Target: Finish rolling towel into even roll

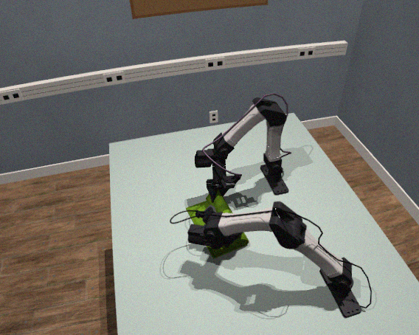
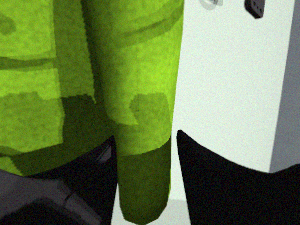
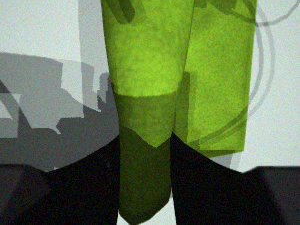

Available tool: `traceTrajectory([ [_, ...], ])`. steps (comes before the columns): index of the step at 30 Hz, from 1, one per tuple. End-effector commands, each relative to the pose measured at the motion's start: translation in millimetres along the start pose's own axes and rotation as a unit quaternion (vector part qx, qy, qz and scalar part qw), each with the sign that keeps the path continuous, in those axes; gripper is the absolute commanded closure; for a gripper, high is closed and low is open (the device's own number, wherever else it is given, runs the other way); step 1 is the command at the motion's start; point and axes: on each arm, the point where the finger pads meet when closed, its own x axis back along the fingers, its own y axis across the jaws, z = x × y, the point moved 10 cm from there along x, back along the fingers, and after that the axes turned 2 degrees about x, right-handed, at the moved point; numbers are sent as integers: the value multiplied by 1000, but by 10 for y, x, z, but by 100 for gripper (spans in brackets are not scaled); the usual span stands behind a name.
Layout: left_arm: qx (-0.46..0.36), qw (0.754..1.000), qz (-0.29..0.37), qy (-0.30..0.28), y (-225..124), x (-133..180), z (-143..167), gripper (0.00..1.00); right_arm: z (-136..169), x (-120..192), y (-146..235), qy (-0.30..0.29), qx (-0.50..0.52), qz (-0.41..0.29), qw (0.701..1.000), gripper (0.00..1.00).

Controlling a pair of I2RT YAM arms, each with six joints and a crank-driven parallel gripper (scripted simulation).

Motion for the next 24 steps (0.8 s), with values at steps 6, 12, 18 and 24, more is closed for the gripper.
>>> traceTrajectory([
  [6, 3, 1000, 9, 3, -13, 24, -15, 36, -23, 8, -121, -4, 13, 16, 1000, 65],
  [12, 3, 1000, 9, 3, -43, 48, -32, 15, -23, 8, -121, -4, 13, 16, 1000, 65],
  [18, 3, 1000, 9, 3, -40, 229, -33, 15, -26, 11, -152, -4, 1, 1, 1000, 65],
  [24, 3, 1000, 9, 3, -36, 456, -35, 15, -29, 15, -203, -4, -19, -23, 1000, 65],
])
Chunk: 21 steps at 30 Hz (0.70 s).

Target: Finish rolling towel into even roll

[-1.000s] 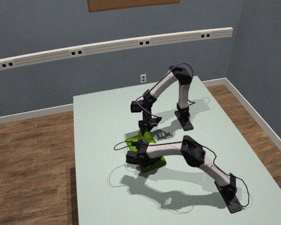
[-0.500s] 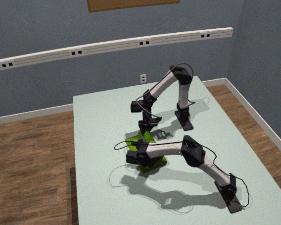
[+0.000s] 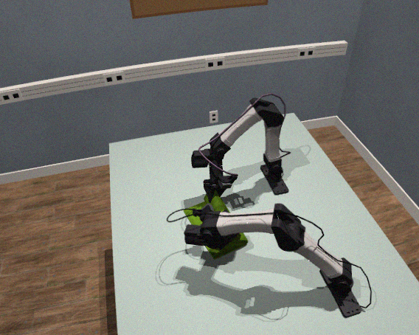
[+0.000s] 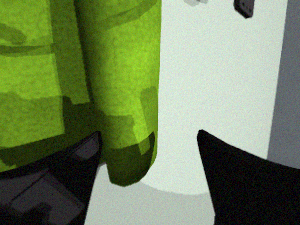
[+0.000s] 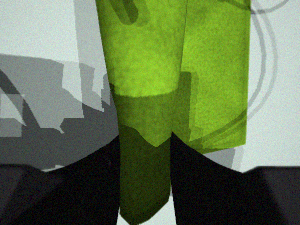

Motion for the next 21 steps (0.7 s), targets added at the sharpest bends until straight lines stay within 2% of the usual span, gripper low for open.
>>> traceTrajectory([
  [1, 10, 1000, 11, 9, 42, 222, 50, 15, -48, 12, -83, -3, -19, -26, 999, 65],
  [6, 10, 1000, 11, 9, 47, 434, 46, 15, -48, 12, -176, -3, -56, -72, 996, 65],
  [11, 3, 1000, 0, 8, 17, 448, 42, 14, -39, 2, -286, -3, -101, -126, 987, 65],
  [13, 3, 1000, 0, 8, 17, 448, 42, 14, -39, 2, -286, -3, -101, -126, 987, 65],
  [21, -76, 991, -108, -1, -287, 329, 17, 11, -2, -44, -467, -4, -178, -219, 959, 65],
])
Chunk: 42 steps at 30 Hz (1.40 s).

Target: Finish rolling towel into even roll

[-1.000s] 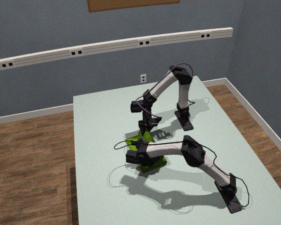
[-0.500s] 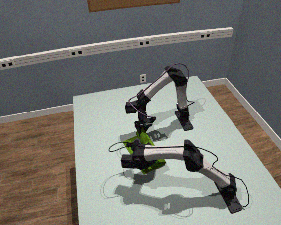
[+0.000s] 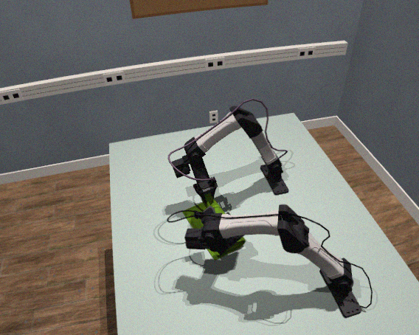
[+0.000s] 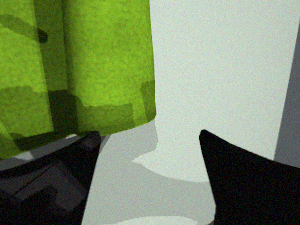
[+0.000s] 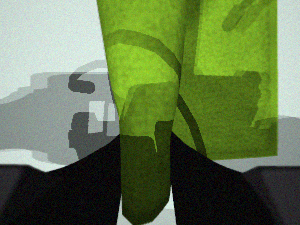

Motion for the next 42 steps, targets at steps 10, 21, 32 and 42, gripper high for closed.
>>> traceTrajectory([
  [10, -173, 955, -237, -29, -638, -248, -107, 8, -32, -19, -113, 3, -114, -151, 982, 65],
  [21, -281, 875, -393, -42, -1002, -582, -49, 3, -32, -19, -113, 3, -114, -151, 982, 65],
  [32, -307, 868, -387, -38, -914, -387, -170, 2, 10, -69, -118, 3, -114, -151, 982, 65],
  [42, -314, 868, -382, -36, -737, -444, -119, 2, 25, -87, -121, 3, -114, -151, 982, 65],
])
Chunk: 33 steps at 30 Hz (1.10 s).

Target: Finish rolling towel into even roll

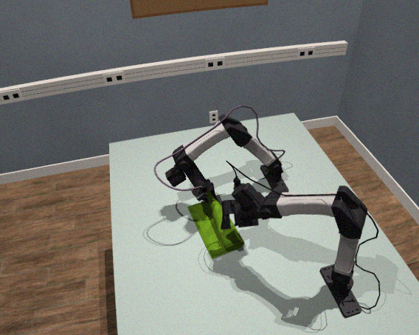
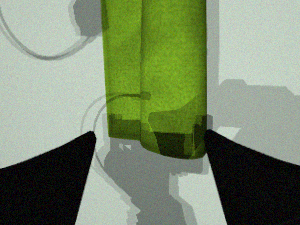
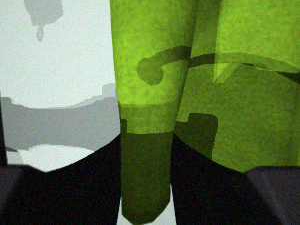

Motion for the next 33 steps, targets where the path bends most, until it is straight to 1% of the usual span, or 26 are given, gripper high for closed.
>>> traceTrajectory([
  [1, -13, 1000, 3, -9, -11, -132, 47, 2, -12, -1, -54, 5, 0, -34, 999, 65],
  [8, -14, 1000, 4, -9, -157, -463, 327, 2, -12, -1, -54, 5, 0, -34, 999, 65],
  [12, -14, 1000, 4, -9, -204, -571, 418, 2, -12, -1, -54, 5, 0, -34, 999, 65],
  [16, -14, 1000, 4, -9, -140, -638, 345, 2, -12, -1, -54, 5, 0, -34, 999, 65],
  [22, -14, 1000, 4, -9, -85, -637, 257, 2, -12, -1, -54, 5, 0, -34, 999, 65],
  [33, -14, 1000, 4, -9, -85, -637, 257, 49, -12, -1, -54, 5, 0, -34, 999, 65],
])
